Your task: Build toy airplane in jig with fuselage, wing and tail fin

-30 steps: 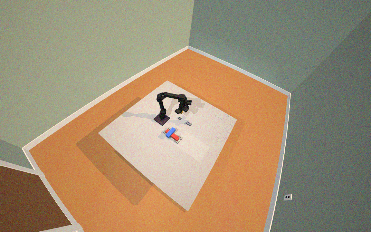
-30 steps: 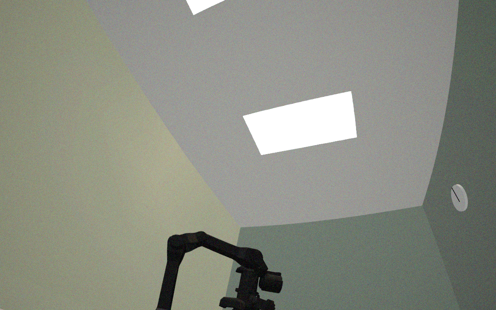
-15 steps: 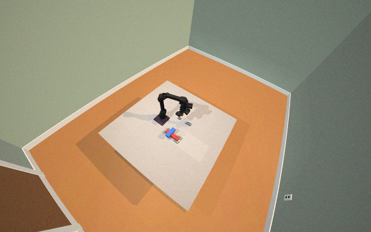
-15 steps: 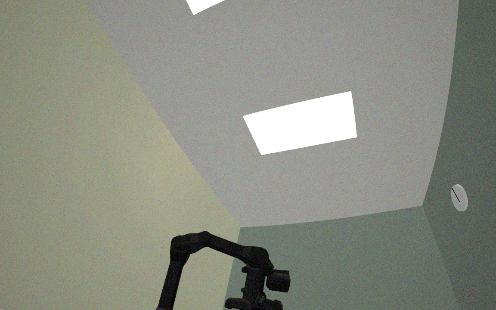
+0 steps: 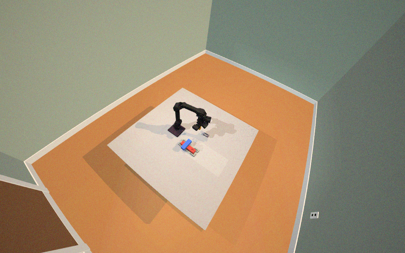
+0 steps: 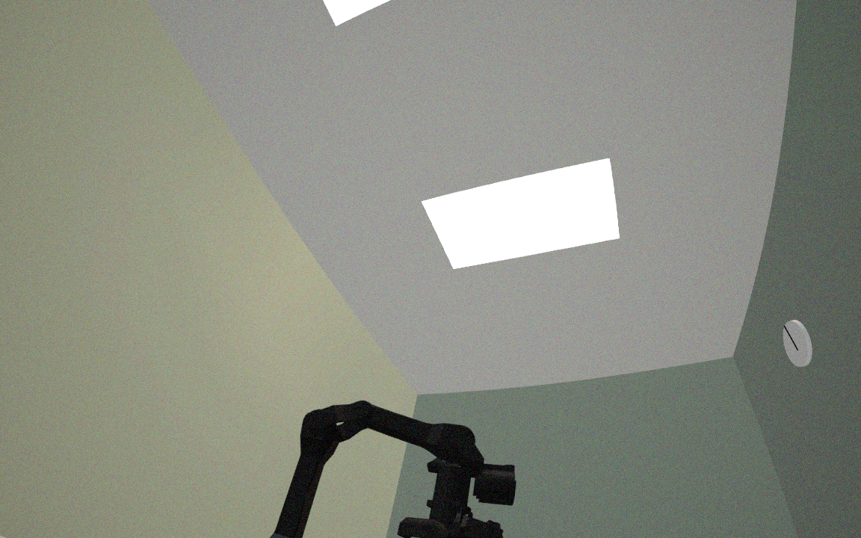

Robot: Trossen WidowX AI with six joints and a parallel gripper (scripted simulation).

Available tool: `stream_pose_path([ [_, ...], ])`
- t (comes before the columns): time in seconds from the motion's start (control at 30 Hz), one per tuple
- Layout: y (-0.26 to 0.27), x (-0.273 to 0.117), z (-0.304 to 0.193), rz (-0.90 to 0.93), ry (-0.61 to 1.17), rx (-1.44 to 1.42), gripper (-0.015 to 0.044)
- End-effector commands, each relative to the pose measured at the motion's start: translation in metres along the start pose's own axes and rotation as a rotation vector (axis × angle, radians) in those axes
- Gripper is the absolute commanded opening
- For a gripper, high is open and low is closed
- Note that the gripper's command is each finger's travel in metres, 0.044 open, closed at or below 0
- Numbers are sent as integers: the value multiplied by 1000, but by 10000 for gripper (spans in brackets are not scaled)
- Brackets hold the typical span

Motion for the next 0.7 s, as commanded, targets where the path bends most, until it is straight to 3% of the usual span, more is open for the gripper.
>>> stream_pose_path([
  [0.0,-6,0,8,-1,-6,-4,0],
  [0.67,-47,8,44,-4,-8,-13,0],
])
Point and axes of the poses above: the point midway between the two fingers, 35 mm back from their tips, its own x axis out along the fingers, its own y axis across the jaws, z = x × y, the point moved 2 cm from there along -x, back along the fingers, and after that the axes turned 1 degree about x, right-handed, at the moved point
